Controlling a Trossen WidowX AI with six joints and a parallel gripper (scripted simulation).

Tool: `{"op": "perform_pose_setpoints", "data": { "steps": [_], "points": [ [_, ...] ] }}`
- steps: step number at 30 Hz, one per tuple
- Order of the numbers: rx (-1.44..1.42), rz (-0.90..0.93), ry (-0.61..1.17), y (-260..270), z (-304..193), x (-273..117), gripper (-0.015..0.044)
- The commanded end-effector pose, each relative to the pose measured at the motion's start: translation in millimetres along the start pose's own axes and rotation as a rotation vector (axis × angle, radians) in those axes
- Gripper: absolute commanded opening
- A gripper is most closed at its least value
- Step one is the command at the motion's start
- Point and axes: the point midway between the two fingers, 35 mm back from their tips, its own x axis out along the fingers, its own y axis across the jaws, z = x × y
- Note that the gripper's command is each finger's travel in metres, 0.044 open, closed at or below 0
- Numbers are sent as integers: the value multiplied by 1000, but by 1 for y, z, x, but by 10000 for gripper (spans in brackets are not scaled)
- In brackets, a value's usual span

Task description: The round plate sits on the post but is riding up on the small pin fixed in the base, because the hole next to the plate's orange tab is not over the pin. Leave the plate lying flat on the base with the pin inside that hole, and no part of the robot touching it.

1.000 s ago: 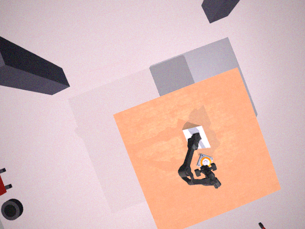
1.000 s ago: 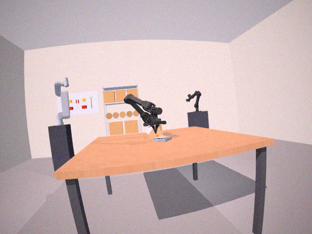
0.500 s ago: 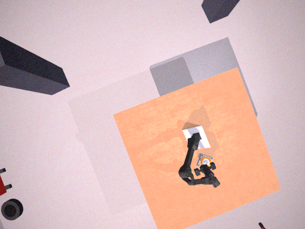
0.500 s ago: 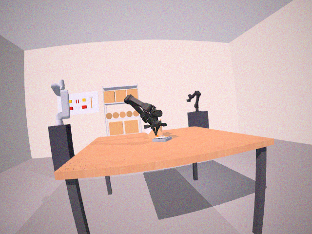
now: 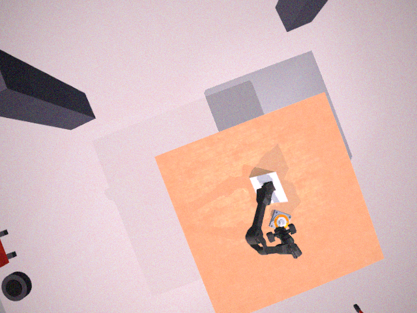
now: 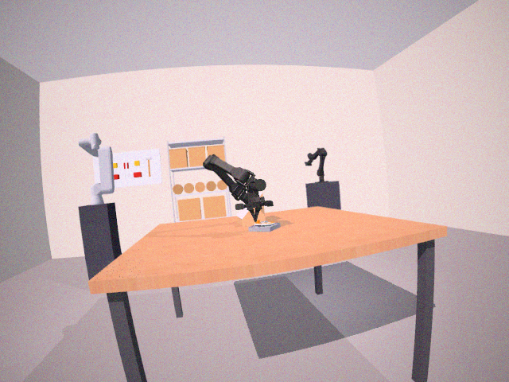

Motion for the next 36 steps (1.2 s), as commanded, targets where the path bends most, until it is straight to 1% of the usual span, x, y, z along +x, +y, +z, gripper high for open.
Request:
{"op": "perform_pose_setpoints", "data": {
  "steps": [1, 14, 24, 26, 27, 36],
  "points": [
    [0, 0, -3, 1, 4, 0, 0],
    [1, 0, -3, 5, 11, -1, 0],
    [0, 2, -3, 6, 7, -48, 0],
    [0, 2, -3, 6, 7, -49, 0],
    [-9, 0, -6, 6, 7, -40, 0],
    [-9, 0, -6, 6, 7, -40, 0]
  ]
}}
